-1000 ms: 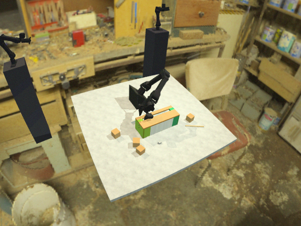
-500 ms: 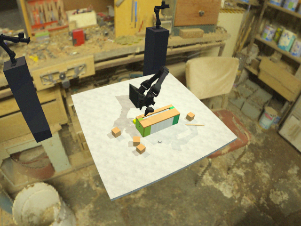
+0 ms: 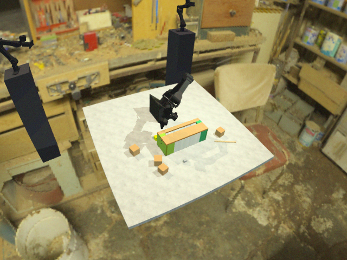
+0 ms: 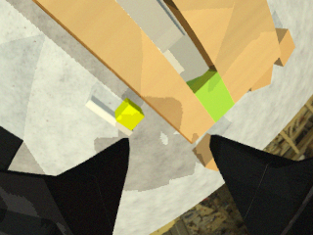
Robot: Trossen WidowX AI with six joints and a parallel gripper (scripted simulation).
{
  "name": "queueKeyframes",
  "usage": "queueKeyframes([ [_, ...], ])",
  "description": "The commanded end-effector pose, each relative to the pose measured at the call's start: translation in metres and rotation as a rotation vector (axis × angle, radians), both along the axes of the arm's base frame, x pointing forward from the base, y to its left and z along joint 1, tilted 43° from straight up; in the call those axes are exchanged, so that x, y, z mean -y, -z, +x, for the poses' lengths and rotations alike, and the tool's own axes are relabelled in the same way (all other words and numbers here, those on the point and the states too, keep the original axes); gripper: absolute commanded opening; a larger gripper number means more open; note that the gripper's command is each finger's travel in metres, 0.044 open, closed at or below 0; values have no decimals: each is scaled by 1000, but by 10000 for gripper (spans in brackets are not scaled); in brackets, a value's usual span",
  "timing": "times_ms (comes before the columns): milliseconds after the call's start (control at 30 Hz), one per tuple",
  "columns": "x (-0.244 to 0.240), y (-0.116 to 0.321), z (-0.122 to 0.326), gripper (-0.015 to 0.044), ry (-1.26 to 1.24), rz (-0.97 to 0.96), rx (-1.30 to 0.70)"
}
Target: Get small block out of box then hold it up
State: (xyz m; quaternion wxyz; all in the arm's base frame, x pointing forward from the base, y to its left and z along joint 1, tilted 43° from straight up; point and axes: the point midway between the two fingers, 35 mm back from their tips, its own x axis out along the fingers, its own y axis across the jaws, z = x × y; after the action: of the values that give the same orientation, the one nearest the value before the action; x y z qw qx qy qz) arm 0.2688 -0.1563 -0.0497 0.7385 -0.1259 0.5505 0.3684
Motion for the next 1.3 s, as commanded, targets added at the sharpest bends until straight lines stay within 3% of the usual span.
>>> queueKeyframes([
  [0,5,8,-9,285,665,171,-274],
  [200,9,12,-16,285,1179,326,-518],
  [800,18,17,-27,285,2110,635,-1099],
  [1267,25,20,-36,285,2732,865,-1705],
])
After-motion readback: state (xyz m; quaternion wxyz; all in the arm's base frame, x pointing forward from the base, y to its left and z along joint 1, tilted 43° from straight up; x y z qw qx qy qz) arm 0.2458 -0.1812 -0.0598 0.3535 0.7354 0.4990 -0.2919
